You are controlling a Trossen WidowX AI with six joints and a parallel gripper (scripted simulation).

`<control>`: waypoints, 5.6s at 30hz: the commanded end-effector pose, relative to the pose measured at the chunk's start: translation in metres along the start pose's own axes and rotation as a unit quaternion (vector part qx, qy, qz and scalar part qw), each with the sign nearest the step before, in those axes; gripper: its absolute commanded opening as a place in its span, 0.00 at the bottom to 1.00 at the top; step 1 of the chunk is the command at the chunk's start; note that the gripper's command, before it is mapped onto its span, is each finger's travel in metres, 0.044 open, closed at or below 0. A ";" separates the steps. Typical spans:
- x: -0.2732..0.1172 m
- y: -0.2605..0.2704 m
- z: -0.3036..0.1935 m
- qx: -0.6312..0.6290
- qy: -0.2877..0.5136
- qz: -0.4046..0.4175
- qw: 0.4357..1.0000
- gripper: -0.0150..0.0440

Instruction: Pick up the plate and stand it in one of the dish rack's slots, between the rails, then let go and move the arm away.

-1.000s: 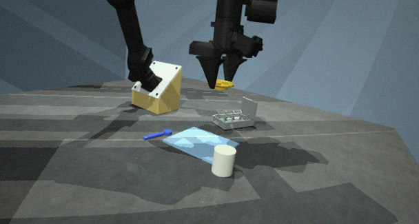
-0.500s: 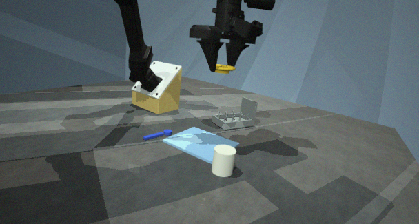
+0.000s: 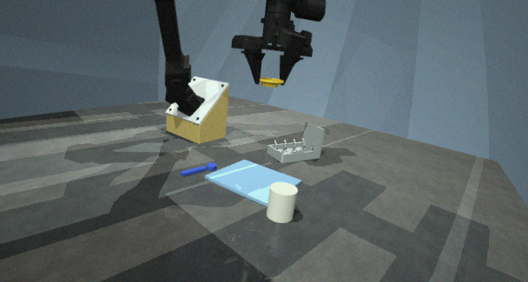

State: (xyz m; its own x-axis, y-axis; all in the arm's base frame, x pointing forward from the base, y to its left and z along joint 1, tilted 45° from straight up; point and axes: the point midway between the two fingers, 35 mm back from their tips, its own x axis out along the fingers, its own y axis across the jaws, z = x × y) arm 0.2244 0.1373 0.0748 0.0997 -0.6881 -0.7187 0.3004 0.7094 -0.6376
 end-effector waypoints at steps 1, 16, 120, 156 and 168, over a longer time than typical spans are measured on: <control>0.006 0.000 -0.003 -0.006 0.016 0.003 1.000 0.25; 0.048 0.008 -0.011 -0.135 0.125 0.090 0.979 0.25; 0.148 0.014 0.006 -0.522 -0.470 0.473 0.532 0.25; 0.165 0.033 0.007 -0.526 -0.484 0.459 0.528 0.25; 0.165 0.034 0.007 -0.527 -0.485 0.459 0.525 0.65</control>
State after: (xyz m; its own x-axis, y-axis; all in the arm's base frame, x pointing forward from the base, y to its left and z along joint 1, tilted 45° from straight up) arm 0.2574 0.0465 -0.0633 0.3340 0.6265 -0.7042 -0.9381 0.1481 -0.3131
